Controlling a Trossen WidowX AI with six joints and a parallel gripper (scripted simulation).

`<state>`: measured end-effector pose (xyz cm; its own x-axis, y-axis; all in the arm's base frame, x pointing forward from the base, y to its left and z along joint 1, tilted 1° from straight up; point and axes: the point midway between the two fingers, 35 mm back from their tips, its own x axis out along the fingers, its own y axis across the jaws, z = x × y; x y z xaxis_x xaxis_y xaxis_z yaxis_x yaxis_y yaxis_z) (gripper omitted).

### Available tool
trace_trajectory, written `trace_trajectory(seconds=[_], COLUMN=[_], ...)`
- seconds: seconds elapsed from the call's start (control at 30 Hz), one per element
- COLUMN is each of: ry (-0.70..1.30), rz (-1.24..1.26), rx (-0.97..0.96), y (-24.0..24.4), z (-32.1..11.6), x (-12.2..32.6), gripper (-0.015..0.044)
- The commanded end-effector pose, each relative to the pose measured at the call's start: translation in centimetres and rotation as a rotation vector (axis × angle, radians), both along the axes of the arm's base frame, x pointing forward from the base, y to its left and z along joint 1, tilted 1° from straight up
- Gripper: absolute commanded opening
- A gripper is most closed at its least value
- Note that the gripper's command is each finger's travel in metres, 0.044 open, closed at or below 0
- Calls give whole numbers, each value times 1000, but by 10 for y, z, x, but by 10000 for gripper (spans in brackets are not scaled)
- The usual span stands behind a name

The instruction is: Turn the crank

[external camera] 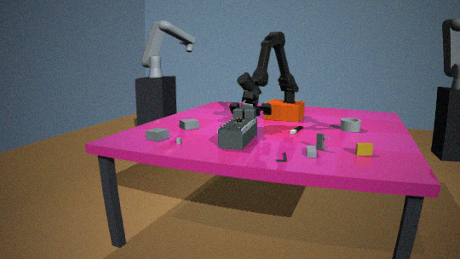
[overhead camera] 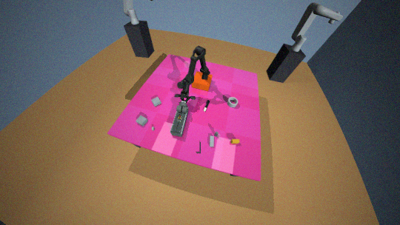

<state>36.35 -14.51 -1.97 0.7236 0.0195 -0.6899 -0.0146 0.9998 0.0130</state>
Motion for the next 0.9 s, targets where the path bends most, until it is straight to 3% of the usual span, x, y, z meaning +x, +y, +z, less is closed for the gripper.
trace_trajectory(seconds=[0.0,0.87], ry=[1,1], rz=[-20,-20], rx=[-18,-18], y=[-9,-12], z=[1,3], x=[0,0], gripper=[0,0])
